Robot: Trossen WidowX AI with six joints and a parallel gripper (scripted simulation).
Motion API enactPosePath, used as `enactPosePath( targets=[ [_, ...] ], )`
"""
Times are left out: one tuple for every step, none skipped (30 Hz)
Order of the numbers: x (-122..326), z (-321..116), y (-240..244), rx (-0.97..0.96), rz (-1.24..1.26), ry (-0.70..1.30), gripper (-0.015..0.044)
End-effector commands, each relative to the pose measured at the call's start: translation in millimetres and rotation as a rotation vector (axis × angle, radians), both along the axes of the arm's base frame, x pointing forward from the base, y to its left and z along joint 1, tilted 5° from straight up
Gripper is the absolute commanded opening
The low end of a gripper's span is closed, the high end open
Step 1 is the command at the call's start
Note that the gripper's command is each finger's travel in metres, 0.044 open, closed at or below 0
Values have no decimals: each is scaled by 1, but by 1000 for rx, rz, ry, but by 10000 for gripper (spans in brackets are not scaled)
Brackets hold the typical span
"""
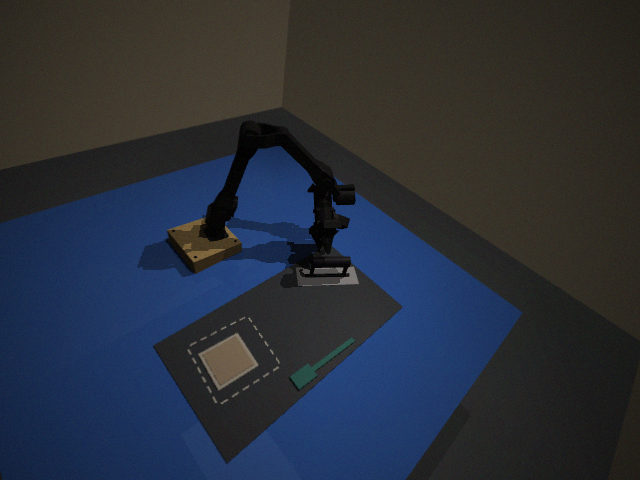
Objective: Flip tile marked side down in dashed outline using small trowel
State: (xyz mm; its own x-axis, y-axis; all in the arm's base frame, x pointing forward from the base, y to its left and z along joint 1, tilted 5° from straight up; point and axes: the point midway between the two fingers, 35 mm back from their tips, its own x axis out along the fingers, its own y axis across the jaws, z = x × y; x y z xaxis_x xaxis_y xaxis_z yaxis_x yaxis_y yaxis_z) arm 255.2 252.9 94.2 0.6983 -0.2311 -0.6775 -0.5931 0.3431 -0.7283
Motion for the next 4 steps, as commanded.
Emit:
enactPosePath(
  targets=[
    [-7,12,-4,-5,-4,-1,300],
    [-11,23,-9,-4,-3,0,300],
    [-17,36,-16,-4,-3,0,300],
    [-23,50,-23,-4,-2,1,300]
  ],
)
